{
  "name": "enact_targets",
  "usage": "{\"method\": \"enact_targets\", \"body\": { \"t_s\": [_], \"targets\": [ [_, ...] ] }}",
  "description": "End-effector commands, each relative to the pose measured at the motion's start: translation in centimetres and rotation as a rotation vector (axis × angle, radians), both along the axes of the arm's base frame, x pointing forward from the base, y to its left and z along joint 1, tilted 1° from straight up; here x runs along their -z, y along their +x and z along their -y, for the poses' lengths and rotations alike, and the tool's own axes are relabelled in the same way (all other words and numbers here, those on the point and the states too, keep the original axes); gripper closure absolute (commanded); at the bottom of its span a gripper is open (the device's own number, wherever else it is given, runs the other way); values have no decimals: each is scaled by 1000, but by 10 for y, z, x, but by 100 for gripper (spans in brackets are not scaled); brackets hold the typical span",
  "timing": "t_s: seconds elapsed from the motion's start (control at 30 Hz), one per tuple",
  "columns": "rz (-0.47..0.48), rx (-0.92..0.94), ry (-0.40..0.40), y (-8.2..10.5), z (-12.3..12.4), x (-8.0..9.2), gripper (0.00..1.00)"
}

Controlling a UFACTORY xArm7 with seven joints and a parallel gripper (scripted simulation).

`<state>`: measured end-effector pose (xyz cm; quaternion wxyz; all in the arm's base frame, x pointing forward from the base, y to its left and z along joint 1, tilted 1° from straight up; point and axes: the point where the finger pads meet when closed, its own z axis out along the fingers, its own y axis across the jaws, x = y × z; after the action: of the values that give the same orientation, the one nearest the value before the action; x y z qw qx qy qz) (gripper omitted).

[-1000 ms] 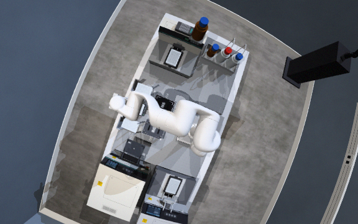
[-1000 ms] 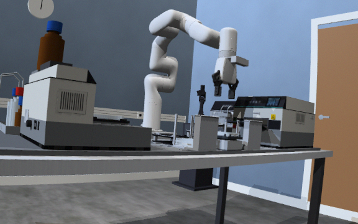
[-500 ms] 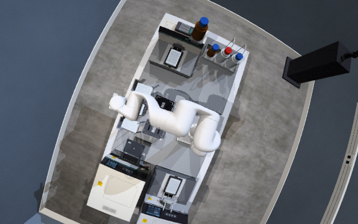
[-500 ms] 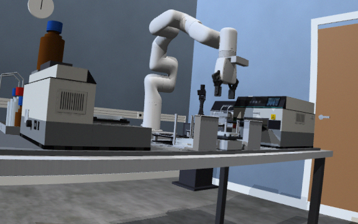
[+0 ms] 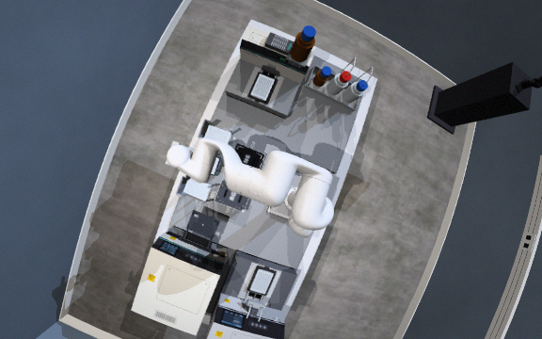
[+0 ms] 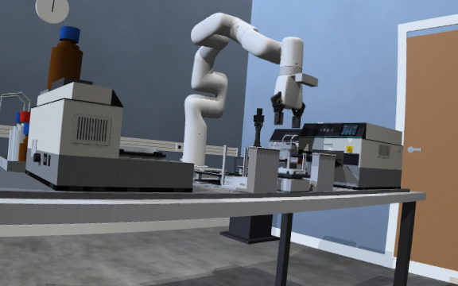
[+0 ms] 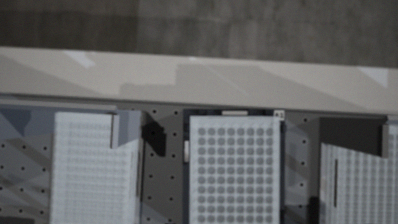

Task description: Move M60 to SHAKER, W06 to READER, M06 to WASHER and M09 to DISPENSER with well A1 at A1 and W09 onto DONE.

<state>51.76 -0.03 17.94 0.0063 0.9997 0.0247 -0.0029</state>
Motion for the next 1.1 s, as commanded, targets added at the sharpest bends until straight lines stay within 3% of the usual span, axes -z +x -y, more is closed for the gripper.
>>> {"method": "enact_targets", "body": {
  "t_s": [0.0,1.07],
  "targets": [
    [5,0,0,1,0,4,0],
    [5,0,0,1,1,41,0]
  ]
}}
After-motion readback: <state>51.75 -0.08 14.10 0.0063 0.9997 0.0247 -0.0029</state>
